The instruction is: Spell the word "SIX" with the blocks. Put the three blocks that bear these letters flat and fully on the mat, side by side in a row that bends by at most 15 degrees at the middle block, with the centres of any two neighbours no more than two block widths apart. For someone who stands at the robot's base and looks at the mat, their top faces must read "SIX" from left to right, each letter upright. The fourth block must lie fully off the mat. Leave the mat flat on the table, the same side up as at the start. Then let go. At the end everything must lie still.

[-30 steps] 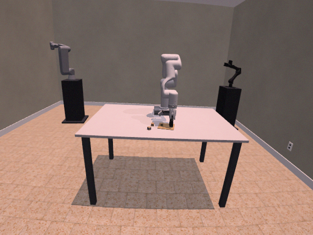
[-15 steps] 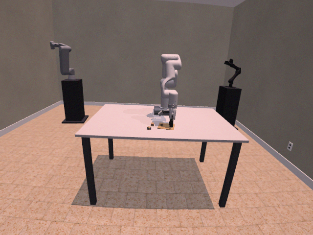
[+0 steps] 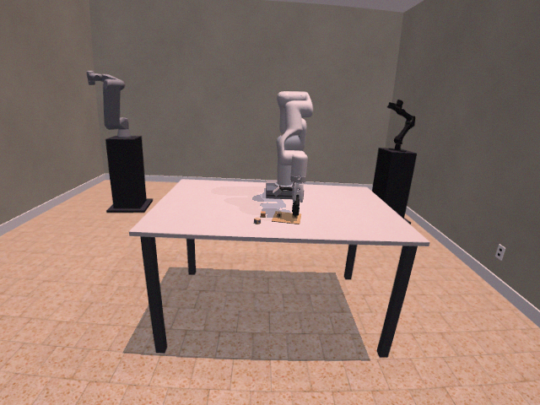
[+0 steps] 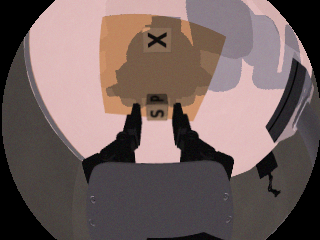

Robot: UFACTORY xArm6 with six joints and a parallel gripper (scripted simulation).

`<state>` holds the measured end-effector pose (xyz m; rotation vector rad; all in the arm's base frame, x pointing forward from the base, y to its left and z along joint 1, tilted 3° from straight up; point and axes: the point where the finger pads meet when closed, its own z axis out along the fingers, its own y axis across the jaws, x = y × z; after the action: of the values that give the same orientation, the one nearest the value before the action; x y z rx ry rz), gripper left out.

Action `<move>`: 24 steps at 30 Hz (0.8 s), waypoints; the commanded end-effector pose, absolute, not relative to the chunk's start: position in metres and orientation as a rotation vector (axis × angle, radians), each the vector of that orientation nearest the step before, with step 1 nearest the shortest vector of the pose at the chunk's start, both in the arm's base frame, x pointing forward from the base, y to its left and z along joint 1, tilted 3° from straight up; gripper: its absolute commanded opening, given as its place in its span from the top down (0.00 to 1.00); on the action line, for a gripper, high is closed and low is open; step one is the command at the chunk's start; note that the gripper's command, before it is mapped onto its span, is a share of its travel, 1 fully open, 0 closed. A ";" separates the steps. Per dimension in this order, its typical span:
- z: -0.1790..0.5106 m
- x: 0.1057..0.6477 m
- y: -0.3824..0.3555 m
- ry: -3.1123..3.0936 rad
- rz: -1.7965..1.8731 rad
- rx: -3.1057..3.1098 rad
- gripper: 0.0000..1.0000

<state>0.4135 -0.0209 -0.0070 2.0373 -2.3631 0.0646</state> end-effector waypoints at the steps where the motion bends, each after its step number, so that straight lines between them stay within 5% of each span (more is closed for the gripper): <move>1: 0.017 0.415 -0.020 -2.366 0.069 2.040 0.58; 18: 0.063 0.414 -0.018 -2.366 0.069 2.040 0.58; 19: 0.063 0.414 -0.018 -2.366 0.069 2.040 0.00; 24: 0.063 0.414 -0.018 -2.366 0.069 2.040 0.00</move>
<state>0.4124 -0.0178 0.0616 2.0373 -2.3630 0.0643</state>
